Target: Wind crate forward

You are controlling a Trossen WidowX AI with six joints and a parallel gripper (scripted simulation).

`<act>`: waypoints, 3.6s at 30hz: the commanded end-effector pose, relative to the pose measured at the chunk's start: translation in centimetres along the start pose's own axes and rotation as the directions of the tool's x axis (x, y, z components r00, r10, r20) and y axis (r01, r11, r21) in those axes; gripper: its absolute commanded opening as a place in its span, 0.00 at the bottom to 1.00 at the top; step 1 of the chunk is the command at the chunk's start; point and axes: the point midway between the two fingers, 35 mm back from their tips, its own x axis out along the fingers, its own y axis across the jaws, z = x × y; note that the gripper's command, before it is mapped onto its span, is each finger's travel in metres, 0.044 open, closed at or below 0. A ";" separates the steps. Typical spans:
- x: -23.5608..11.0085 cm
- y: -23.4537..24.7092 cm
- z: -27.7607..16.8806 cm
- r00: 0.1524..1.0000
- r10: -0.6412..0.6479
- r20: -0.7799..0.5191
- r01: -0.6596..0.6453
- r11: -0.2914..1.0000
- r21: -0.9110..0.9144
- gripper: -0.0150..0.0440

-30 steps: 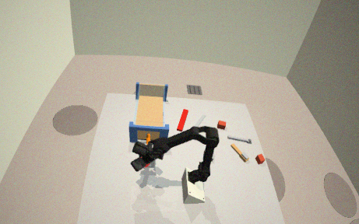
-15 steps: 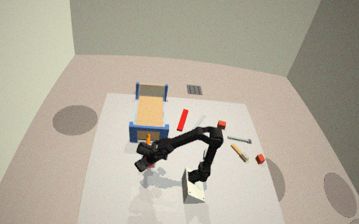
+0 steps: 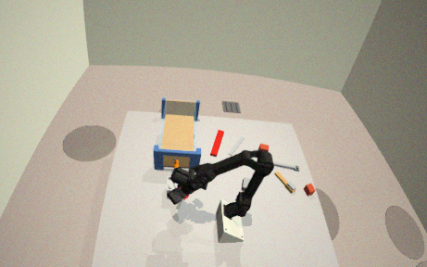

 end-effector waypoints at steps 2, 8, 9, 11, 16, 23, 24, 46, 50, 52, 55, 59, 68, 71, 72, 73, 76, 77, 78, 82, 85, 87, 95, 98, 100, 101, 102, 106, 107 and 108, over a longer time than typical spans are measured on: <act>-0.1 -1.4 -0.7 1.000 -0.027 -0.008 0.027 1.000 -0.012 0.25; -0.2 -2.2 -0.8 1.000 -0.027 -0.009 0.027 1.000 -0.012 0.25; -0.2 -2.3 -0.9 1.000 -0.028 -0.009 0.027 1.000 -0.012 0.25; -0.2 -2.6 -0.9 1.000 -0.028 -0.009 0.028 1.000 -0.012 0.25; -0.2 -3.2 -0.9 1.000 -0.028 -0.009 0.028 1.000 -0.012 0.25; -0.3 -4.2 -1.0 1.000 -0.029 -0.009 0.029 1.000 -0.012 0.25; -0.3 -4.3 -1.0 1.000 -0.029 -0.009 0.029 1.000 -0.012 0.25; -0.1 -7.2 -0.5 0.999 -0.032 -0.009 0.032 0.999 -0.012 0.25; -0.3 -6.4 -0.5 1.000 -0.001 -0.014 0.001 1.000 -0.010 0.30; -0.3 -6.4 -0.5 1.000 -0.001 -0.014 0.001 1.000 -0.010 0.39; -0.3 -6.4 -0.5 1.000 -0.001 -0.014 0.001 1.000 -0.010 0.52; -0.3 -6.4 -0.5 1.000 -0.001 -0.014 0.001 1.000 -0.010 0.70; -0.3 -6.4 -0.5 1.000 -0.001 -0.014 0.001 1.000 -0.010 1.00; -0.8 -6.3 -0.2 1.000 -0.001 -0.014 0.001 1.000 -0.010 1.00; -1.3 -6.3 0.1 1.000 0.000 -0.014 0.000 1.000 -0.010 1.00; -2.0 -6.2 0.5 1.000 0.000 -0.014 0.000 1.000 -0.010 1.00; -4.7 -6.1 1.6 1.000 0.001 -0.014 -0.001 1.000 -0.010 1.00; -5.5 -6.1 1.9 1.000 0.001 -0.014 -0.002 1.000 -0.010 1.00; -6.1 -6.1 2.1 1.000 0.002 -0.014 -0.002 1.000 -0.010 1.00; -6.3 -6.1 2.2 1.000 0.002 -0.014 -0.002 1.000 -0.010 1.00; -7.0 -6.1 2.1 1.000 0.002 -0.015 -0.002 1.000 -0.010 1.00; -8.6 -6.2 1.8 1.000 0.003 -0.015 -0.003 1.000 -0.011 1.00; -11.6 -6.3 1.4 1.000 0.000 -0.009 -0.001 1.000 -0.017 1.00; -11.7 -6.0 3.2 0.999 -0.007 -0.053 0.006 1.000 -0.016 1.00; -11.7 -5.6 4.7 0.996 -0.013 -0.091 0.011 1.000 -0.015 1.00; -11.6 -5.5 5.4 0.994 -0.015 -0.110 0.014 1.000 -0.015 1.00; -11.5 -5.3 6.1 0.991 -0.018 -0.129 0.016 1.000 -0.015 1.00; -10.6 -4.7 8.9 0.978 -0.022 -0.208 0.020 1.000 -0.014 1.00; -10.3 -4.6 9.5 0.974 -0.022 -0.228 0.019 1.000 -0.014 1.00; -9.9 -4.5 10.1 0.969 -0.022 -0.247 0.019 1.000 -0.014 1.00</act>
